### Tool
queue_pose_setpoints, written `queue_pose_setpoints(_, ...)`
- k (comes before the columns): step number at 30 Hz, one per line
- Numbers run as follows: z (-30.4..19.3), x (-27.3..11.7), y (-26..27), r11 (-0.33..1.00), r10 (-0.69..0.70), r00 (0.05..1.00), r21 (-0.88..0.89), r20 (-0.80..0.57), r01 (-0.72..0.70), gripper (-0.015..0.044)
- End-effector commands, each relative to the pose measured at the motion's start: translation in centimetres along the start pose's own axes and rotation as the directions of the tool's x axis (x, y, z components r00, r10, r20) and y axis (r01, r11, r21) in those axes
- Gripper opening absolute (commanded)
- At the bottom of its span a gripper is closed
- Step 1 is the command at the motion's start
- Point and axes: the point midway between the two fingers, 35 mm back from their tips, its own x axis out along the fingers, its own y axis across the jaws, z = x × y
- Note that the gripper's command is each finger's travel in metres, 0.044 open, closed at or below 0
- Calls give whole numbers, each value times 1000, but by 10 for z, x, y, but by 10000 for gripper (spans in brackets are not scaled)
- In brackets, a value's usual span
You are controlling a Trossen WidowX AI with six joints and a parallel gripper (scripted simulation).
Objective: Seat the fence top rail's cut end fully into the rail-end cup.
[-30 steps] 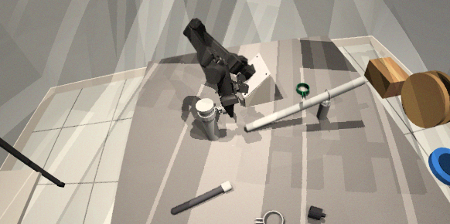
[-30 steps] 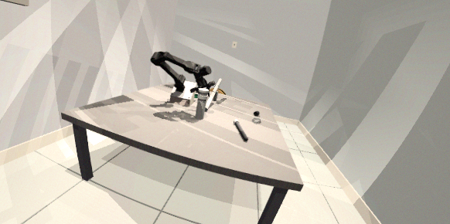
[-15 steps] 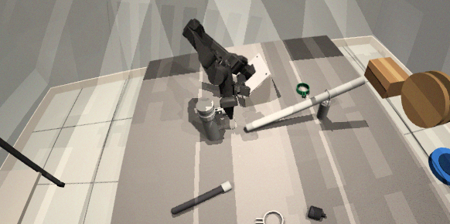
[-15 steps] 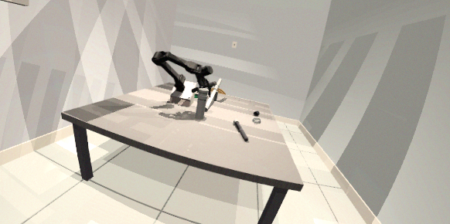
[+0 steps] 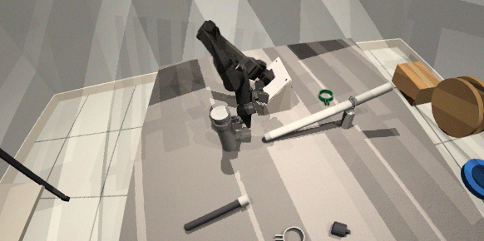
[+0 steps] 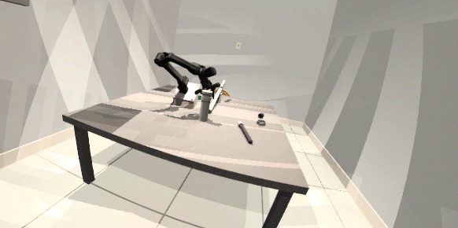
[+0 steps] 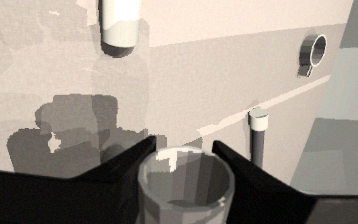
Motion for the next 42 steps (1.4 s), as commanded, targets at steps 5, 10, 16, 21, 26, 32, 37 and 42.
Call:
queue_pose_setpoints(5,0,0,0,1000,0,1000,0,0,0,26)
queue_pose_setpoints(10,0,0,0,1000,0,1000,0,0,0,158)
queue_pose_setpoints(16,2,-1,-1,1000,2,1000,2,2,-2,315)
queue_pose_setpoints(21,11,-7,-5,1000,8,1000,5,8,-8,440)
queue_pose_setpoints(26,21,-15,-10,1000,11,1000,7,10,-11,440)
queue_pose_setpoints(32,33,-26,-16,1000,9,1000,8,6,-9,440)
queue_pose_setpoints(37,40,-34,-20,1000,2,1000,7,0,-2,440)
queue_pose_setpoints(42,52,-38,-25,987,10,1000,162,29,-15,440)
